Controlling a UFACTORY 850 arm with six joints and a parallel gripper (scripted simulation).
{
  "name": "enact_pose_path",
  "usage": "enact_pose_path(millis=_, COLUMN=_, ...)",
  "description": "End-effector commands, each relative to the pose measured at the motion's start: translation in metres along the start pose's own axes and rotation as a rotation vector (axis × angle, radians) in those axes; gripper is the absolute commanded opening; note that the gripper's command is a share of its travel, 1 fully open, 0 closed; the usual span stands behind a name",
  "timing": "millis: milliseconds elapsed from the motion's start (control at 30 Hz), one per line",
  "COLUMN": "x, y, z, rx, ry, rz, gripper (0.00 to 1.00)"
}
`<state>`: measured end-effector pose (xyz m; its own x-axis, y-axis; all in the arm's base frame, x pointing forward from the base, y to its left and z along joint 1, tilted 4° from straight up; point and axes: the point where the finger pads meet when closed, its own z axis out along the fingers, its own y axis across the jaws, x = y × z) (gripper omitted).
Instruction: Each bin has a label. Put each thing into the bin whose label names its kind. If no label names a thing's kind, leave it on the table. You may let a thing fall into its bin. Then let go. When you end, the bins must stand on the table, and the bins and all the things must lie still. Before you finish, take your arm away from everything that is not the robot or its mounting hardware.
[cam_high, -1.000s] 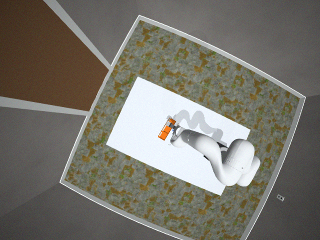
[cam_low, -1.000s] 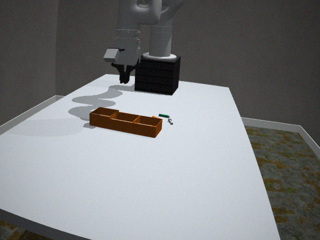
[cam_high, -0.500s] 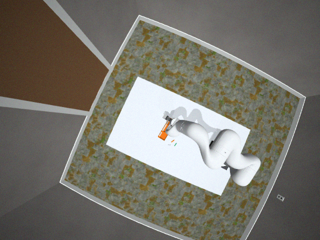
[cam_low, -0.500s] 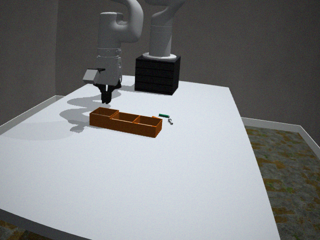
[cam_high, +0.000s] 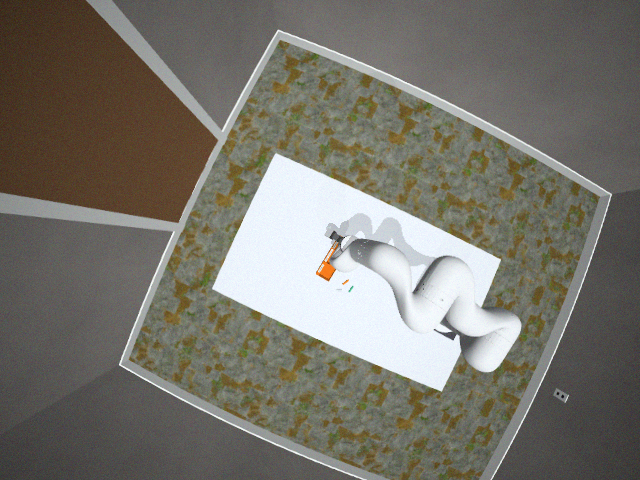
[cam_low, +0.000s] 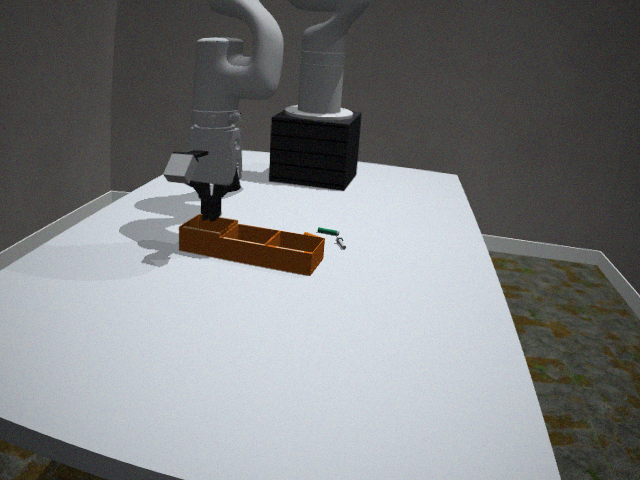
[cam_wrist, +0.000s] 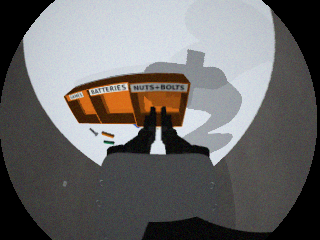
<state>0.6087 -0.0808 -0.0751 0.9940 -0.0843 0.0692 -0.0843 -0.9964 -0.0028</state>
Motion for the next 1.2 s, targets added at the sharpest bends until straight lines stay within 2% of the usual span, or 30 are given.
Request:
enact_pose_path(millis=0, x=0.001, y=0.0, z=0.009, rx=0.0, ry=0.002, rz=0.0, gripper=0.07)
enact_pose_path(millis=400, x=0.001, y=0.0, z=0.036, rx=0.0, ry=0.002, rz=0.0, gripper=0.07)
enact_pose_path(millis=1167, x=0.002, y=0.0, z=0.036, rx=0.0, ry=0.002, rz=0.0, gripper=0.07)
